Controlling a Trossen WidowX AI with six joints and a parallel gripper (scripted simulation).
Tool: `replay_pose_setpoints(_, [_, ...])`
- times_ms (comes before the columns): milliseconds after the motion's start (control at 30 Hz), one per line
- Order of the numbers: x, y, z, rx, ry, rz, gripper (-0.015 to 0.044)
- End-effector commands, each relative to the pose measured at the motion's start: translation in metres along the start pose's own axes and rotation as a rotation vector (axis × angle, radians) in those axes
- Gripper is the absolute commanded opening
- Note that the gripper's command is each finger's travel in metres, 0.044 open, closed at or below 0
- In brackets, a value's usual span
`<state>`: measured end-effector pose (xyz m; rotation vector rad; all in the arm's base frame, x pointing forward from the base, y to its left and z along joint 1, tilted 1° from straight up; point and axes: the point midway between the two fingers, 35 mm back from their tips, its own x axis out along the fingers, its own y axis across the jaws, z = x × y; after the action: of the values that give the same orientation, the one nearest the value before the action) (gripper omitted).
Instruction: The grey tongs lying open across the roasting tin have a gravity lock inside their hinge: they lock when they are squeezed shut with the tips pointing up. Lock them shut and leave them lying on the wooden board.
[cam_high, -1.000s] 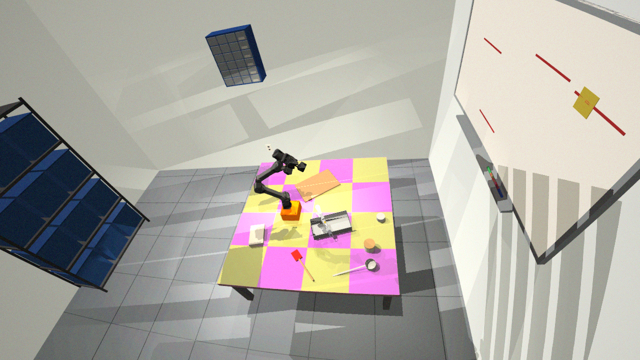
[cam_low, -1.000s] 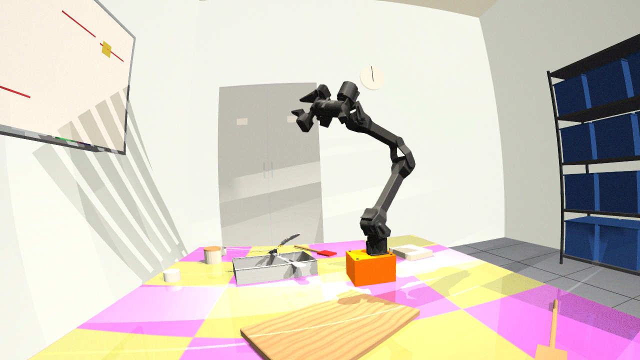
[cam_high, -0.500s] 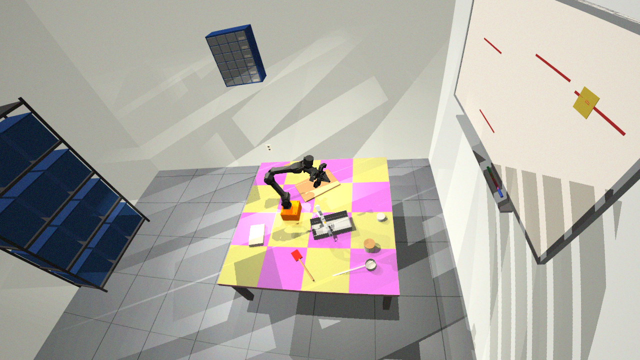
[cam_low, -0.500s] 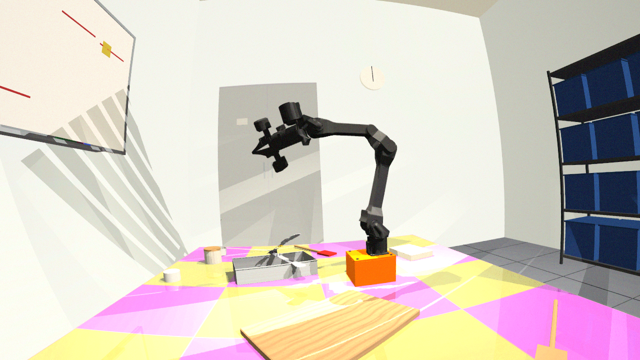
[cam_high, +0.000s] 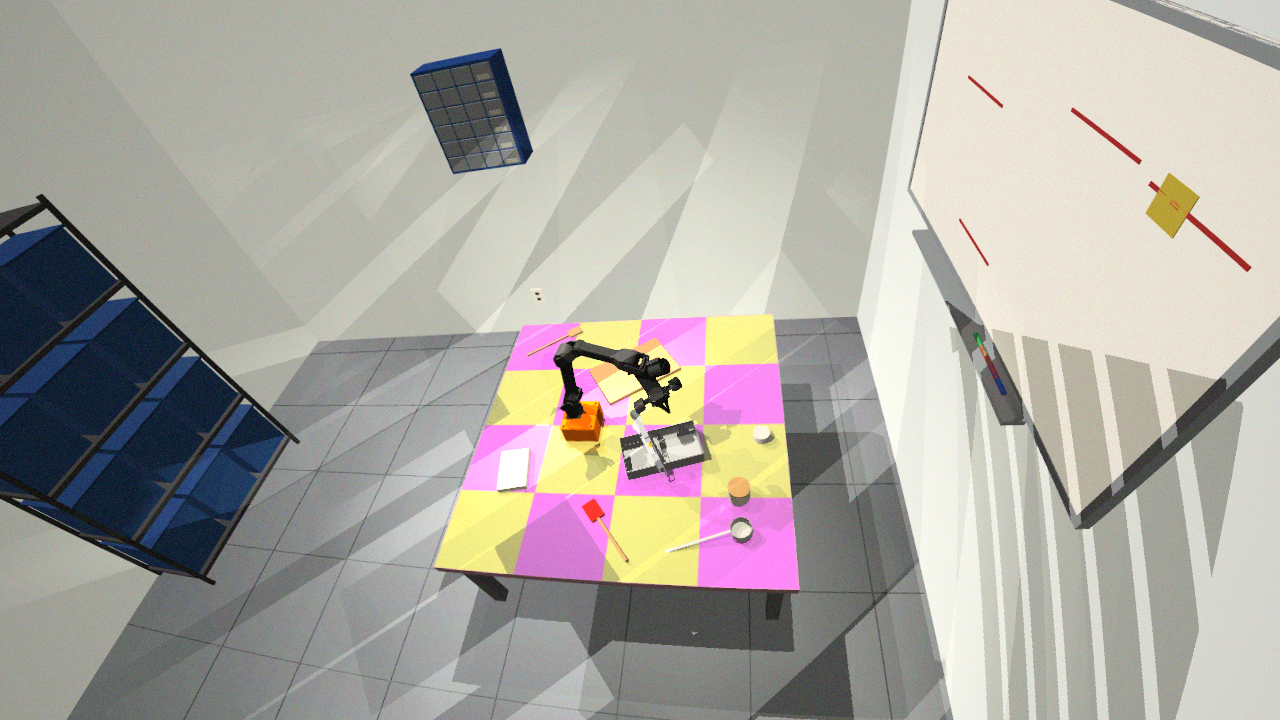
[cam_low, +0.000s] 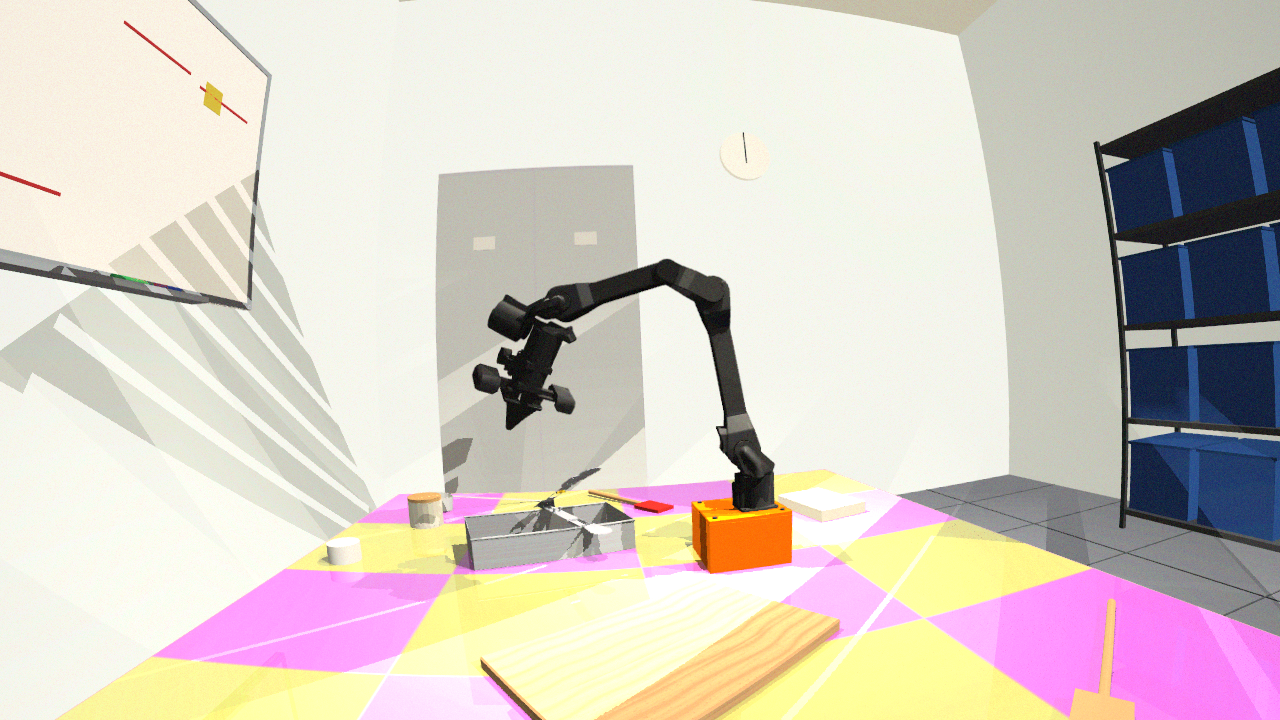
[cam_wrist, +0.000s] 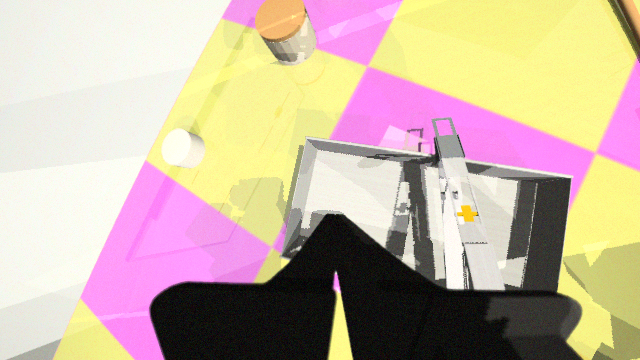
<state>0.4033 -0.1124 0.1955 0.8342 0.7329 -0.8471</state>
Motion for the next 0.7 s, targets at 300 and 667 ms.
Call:
replay_pose_setpoints(300, [0.066, -0.074, -0.047, -0.146, 0.490, -0.276, -0.0150])
replay_pose_setpoints(667, [0.067, -0.075, -0.047, -0.146, 0.490, -0.276, -0.0150])
